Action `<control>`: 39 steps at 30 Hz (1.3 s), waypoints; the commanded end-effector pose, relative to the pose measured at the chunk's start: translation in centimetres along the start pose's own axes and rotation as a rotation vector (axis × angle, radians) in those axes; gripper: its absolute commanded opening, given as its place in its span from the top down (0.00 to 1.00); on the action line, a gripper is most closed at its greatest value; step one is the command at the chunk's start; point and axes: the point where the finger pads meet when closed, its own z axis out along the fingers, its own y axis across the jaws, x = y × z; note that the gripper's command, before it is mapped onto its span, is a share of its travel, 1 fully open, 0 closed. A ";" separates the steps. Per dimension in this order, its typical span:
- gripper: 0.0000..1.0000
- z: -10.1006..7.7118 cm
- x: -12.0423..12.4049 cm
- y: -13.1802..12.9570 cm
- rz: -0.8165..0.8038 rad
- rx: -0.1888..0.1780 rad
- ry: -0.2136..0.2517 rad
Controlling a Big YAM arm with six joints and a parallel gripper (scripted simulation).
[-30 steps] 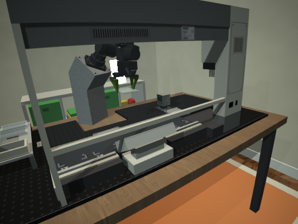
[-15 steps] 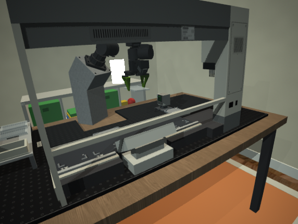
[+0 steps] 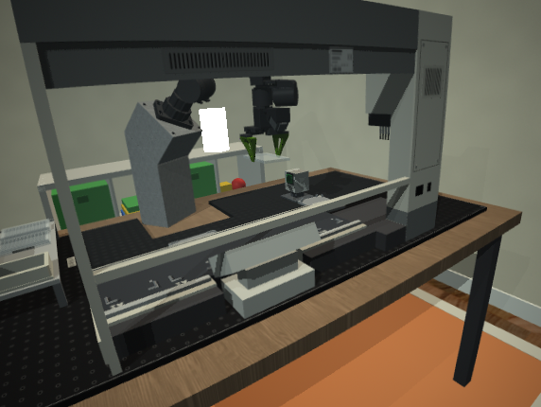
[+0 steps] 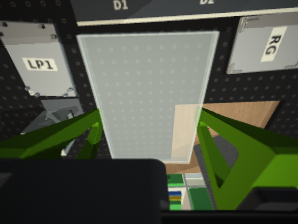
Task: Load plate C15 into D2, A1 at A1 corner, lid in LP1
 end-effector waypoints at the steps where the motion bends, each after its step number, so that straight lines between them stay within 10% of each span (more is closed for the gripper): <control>1: 1.00 -0.7 -1.3 3.0 0.045 -0.028 -0.009; 39: 1.00 -1.1 -0.2 20.5 0.047 -0.035 -0.005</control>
